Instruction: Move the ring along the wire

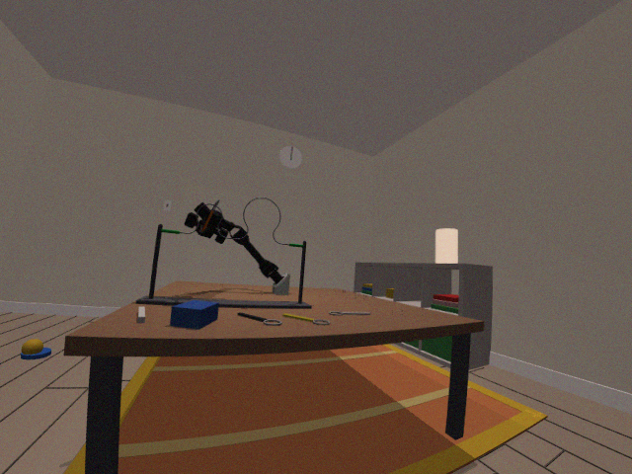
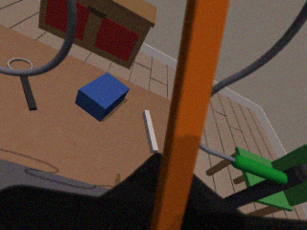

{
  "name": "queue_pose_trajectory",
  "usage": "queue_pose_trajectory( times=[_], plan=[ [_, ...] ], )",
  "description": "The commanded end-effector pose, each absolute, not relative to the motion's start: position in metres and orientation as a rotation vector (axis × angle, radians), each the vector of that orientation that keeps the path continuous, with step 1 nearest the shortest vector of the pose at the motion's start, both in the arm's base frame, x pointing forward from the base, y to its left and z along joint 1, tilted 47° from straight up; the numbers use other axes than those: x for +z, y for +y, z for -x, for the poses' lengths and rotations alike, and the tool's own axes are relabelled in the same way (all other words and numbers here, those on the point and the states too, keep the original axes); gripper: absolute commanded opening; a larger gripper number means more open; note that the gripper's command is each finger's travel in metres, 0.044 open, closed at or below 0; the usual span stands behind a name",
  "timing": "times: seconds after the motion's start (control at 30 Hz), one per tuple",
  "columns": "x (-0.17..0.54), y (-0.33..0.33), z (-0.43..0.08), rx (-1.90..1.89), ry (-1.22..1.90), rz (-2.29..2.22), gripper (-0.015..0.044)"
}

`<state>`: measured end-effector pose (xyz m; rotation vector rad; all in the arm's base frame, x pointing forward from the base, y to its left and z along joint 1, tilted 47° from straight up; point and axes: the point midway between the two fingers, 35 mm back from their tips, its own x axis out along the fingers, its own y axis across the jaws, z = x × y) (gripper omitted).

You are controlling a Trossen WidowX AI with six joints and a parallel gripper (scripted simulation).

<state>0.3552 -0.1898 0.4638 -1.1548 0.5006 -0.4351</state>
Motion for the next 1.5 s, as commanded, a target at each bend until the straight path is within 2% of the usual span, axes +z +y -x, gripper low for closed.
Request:
queue_pose_trajectory(
  times=[0.0, 1.47],
  plan=[
    [0.468, -0.192, -0.353, -0.457, 0.498, 1.231, -0.0150],
    [0.525, -0.184, -0.355, -0.635, 0.361, 2.128, -0.0150]
  ],
)
